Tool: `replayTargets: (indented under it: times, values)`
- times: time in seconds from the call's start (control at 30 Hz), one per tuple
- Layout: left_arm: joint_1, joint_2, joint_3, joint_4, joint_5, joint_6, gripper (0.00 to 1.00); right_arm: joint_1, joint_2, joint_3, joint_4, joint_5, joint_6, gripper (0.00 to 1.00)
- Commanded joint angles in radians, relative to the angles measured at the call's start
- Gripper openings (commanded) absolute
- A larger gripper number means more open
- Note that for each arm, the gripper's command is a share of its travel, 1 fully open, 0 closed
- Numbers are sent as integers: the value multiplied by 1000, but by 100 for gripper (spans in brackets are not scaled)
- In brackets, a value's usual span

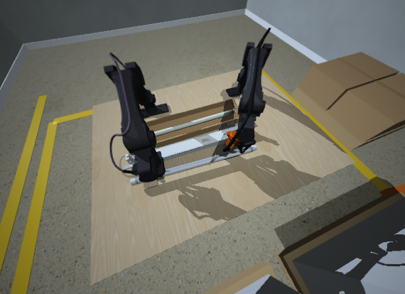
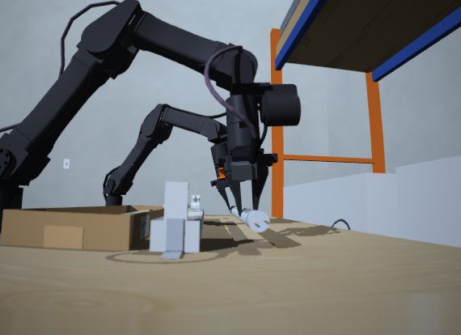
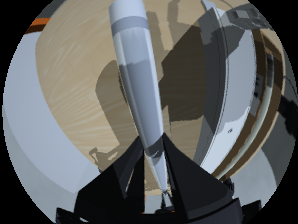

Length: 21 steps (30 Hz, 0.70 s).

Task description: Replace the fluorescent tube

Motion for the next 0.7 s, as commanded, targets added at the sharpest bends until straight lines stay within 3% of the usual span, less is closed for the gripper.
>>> replayTargets:
  times: [0.0, 0.1, 0.2, 0.27, 0.57, 0.67]
  values:
    - [-10, -48, -22, 44, -12, -8, 11, -6, -37, -32, 41, 13, 1, 11]
    - [13, -55, 26, -2, 1, 6, 11, -8, -43, 34, -13, 13, -1, 11]
    - [1, -51, 16, 34, -10, -3, 11, -9, -40, 25, 33, 14, 1, 11]
    - [-9, -49, -29, 40, -12, -7, 11, -7, -39, -44, 38, 13, 1, 11]
    - [-10, -69, -61, 81, -23, -10, 11, -6, -58, -68, 75, 13, 3, 11]
    - [9, -75, -15, 37, -15, 3, 11, -6, -64, -2, 23, 13, 3, 11]
